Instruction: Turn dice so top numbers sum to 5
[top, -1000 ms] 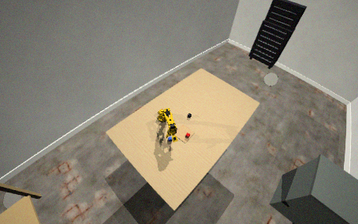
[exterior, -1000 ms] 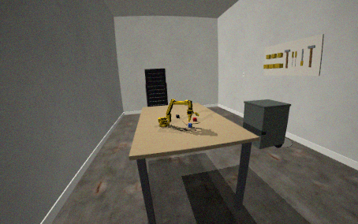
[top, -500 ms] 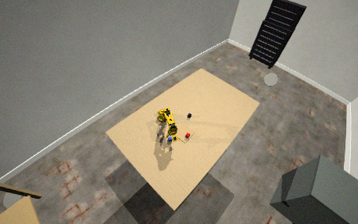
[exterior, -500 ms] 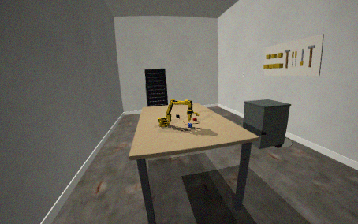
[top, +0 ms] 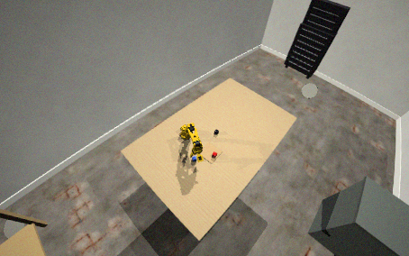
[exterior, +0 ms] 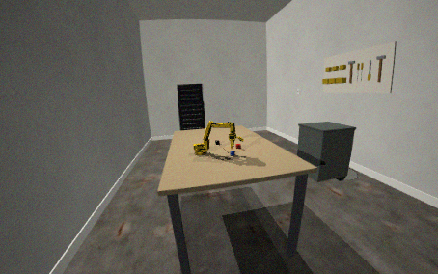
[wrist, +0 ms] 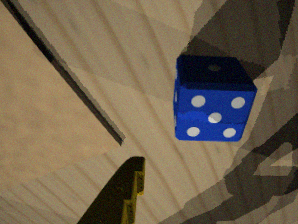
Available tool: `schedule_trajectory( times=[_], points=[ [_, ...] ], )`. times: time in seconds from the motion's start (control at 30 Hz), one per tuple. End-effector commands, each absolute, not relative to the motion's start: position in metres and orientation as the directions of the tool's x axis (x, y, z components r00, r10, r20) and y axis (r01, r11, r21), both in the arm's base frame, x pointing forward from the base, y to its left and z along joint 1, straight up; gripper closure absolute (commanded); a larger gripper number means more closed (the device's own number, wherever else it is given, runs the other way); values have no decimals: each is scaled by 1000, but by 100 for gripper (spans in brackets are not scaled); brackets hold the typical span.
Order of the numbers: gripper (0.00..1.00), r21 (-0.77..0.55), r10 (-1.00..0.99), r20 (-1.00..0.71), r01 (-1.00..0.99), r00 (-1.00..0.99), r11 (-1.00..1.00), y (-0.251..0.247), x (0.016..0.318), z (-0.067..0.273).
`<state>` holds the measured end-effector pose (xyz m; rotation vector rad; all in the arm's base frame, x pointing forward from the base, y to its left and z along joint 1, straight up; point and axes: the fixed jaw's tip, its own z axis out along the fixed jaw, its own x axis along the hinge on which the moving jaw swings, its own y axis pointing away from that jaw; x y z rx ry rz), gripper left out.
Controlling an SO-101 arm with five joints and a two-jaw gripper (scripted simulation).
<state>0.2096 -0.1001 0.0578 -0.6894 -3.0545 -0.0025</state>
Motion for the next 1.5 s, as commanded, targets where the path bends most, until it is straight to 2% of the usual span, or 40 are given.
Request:
schedule_trajectory(
  times=[0.0, 1.47],
  points=[
    [65, -2, 427, -59, 427, -903, 904, -100, 215, 70],
    [65, -2, 427, -59, 427, -903, 904, -101, 217, 25]
  ],
)
